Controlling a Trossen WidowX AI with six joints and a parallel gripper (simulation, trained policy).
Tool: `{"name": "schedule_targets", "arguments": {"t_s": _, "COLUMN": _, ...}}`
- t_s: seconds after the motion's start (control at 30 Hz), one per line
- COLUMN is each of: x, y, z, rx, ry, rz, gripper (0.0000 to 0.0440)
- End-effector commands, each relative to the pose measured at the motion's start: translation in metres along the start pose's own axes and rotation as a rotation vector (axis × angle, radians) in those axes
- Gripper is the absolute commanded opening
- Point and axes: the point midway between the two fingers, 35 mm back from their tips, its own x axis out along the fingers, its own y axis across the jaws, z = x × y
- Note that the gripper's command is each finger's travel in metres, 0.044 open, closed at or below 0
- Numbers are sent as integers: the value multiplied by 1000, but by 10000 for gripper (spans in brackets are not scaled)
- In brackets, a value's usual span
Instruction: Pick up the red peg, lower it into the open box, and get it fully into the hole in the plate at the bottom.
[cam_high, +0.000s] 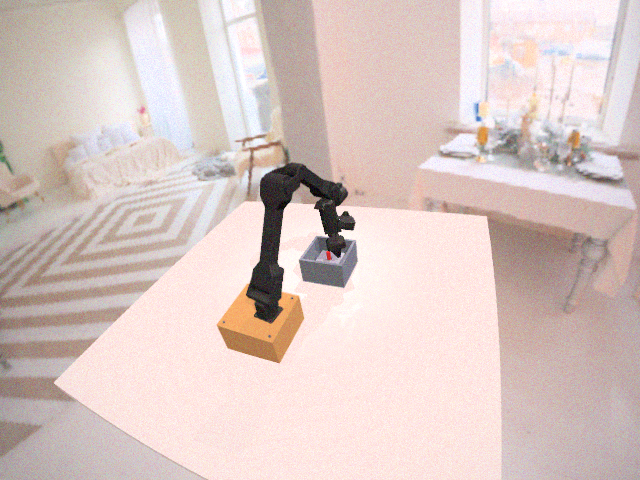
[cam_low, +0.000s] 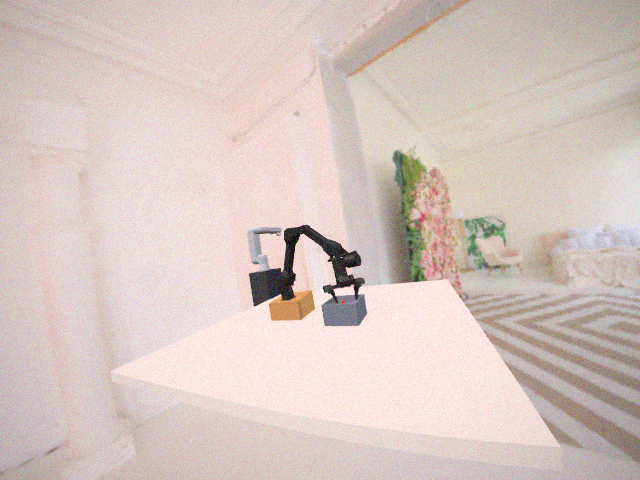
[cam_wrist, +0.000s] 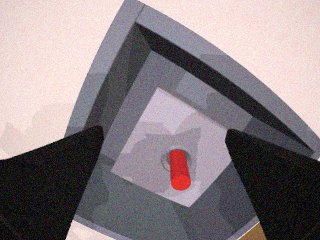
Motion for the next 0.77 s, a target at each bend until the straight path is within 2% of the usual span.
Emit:
{"name": "schedule_targets", "arguments": {"t_s": 0.0, "x": 1, "y": 12, "z": 23, "rx": 17, "ry": -56, "rz": 38, "gripper": 440}}
{"name": "schedule_targets", "arguments": {"t_s": 0.37, "x": -9, "y": 14, "z": 66, "rx": 65, "ry": -150, "rz": 76, "gripper": 440}}
{"name": "schedule_targets", "arguments": {"t_s": 0.73, "x": -10, "y": 15, "z": 74, "rx": 75, "ry": -165, "rz": 89, "gripper": 440}}
